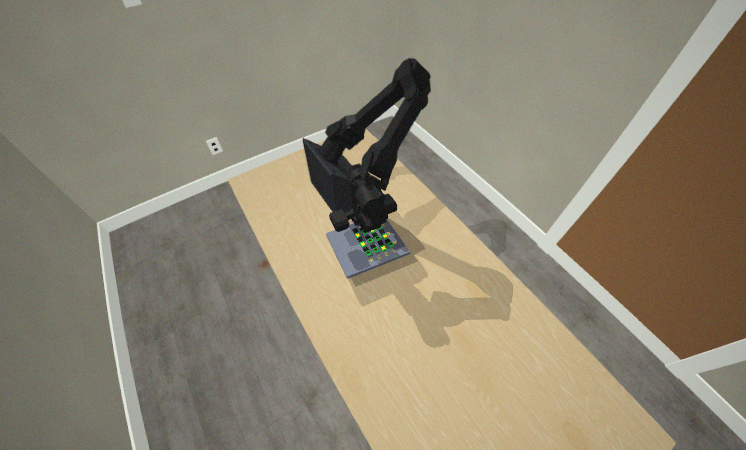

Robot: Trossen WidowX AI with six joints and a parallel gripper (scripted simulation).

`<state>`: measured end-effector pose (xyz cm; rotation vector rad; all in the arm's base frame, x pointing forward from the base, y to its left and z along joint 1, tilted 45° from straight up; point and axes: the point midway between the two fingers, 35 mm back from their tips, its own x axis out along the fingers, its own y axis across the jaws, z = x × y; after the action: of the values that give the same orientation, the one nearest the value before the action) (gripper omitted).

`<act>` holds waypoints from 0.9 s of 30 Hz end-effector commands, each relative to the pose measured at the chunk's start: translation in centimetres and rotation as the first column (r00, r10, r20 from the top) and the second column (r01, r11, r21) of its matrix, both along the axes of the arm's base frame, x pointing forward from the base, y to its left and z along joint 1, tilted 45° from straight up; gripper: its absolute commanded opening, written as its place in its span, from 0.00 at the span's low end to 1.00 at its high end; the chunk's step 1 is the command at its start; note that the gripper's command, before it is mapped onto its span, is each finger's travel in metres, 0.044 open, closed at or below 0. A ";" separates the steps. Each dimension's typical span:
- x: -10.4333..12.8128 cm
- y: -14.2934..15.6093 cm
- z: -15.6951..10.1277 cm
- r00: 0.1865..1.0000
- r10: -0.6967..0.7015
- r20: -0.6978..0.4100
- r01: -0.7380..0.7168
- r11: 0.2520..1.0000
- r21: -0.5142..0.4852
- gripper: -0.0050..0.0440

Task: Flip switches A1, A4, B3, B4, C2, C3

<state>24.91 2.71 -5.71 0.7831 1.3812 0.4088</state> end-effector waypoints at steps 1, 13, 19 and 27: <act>0.3 -0.1 0.2 1.000 -0.002 0.011 0.002 1.000 -0.003 0.00; 0.1 0.2 -0.1 1.000 -0.004 0.000 0.004 1.000 0.002 0.00; 0.0 0.3 -0.2 1.000 -0.003 -0.002 0.003 1.000 0.002 0.00; 0.0 0.3 -0.3 1.000 -0.003 -0.003 0.003 1.000 0.003 0.00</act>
<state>25.00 2.91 -5.93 0.7834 1.3805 0.4081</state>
